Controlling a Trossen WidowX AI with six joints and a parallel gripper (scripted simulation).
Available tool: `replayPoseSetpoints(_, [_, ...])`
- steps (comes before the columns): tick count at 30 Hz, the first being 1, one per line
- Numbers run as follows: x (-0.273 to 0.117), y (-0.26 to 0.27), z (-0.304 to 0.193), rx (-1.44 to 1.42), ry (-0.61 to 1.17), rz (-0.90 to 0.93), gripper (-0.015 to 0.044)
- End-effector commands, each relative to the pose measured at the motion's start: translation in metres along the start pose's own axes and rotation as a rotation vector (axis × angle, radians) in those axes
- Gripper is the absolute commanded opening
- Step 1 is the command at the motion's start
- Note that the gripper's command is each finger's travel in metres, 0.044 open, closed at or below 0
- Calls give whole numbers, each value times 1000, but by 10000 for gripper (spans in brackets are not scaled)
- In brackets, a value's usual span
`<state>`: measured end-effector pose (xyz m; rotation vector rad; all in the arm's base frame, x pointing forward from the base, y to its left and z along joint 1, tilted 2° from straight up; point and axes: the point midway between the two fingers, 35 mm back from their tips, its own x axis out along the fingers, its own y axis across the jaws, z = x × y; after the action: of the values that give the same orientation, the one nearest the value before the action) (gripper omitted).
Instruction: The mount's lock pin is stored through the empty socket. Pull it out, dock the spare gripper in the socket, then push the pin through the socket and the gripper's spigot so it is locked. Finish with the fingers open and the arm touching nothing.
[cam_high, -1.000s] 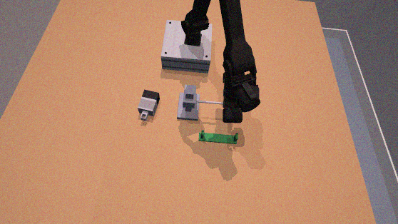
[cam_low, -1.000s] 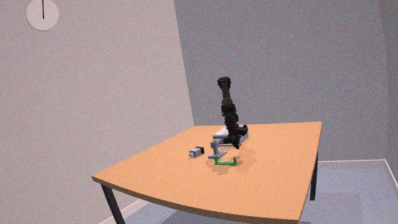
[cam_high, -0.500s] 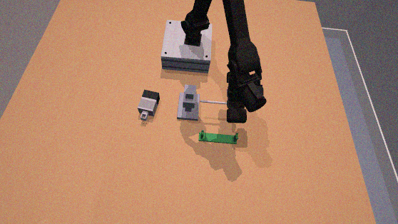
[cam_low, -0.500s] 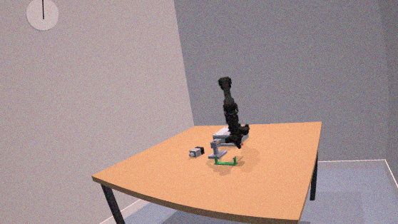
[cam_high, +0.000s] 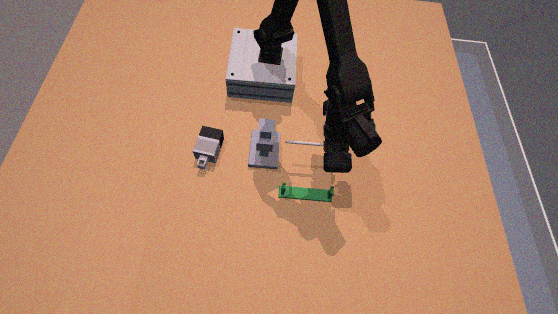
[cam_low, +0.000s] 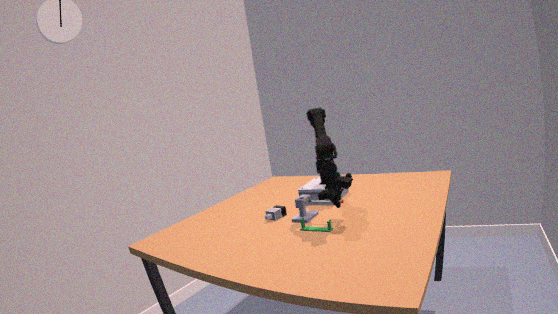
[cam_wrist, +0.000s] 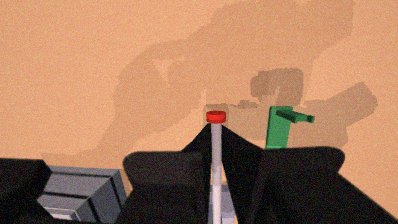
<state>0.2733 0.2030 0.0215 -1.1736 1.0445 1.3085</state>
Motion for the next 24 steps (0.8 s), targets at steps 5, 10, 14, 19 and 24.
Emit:
replayPoseSetpoints(5, [-11,0,2,1,1,1,0])
replayPoseSetpoints(10, [-18,2,2,1,5,9,0])
replayPoseSetpoints(14, [-24,3,3,0,7,13,0])
replayPoseSetpoints(19, [-22,4,2,0,10,18,6])
replayPoseSetpoints(24, [-22,3,2,0,10,18,0])
